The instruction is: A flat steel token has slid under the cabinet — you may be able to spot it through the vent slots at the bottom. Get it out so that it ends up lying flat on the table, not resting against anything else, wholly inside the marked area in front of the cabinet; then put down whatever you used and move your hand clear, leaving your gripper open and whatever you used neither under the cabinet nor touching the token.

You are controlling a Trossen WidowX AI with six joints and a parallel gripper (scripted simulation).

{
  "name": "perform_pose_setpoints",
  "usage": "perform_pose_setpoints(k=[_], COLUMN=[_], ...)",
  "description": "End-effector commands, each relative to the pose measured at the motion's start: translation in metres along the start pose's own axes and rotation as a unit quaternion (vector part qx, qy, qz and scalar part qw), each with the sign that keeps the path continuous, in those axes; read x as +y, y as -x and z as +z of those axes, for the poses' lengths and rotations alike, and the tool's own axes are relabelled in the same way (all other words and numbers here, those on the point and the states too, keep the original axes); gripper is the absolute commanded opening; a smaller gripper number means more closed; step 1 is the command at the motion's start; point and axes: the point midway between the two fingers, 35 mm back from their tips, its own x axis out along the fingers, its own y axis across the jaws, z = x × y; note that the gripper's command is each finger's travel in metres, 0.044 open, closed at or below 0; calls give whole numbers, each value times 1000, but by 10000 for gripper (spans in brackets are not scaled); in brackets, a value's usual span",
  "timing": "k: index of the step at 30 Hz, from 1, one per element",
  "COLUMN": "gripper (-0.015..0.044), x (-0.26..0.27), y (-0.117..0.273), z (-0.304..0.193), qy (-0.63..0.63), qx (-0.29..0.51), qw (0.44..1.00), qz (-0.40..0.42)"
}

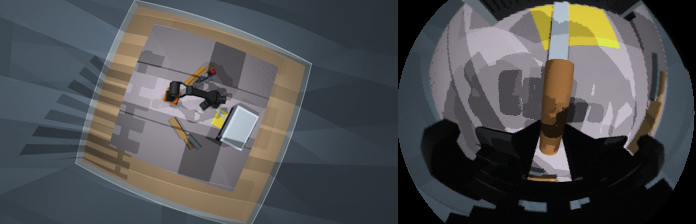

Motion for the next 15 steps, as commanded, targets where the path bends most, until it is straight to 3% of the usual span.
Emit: perform_pose_setpoints(k=[1,15], gripper=[0,0], x=[0,1], y=[-1,-1], z=[-8,-30], qy=[0,0], qx=[2,3], qw=[1000,1000], qz=[0,0])
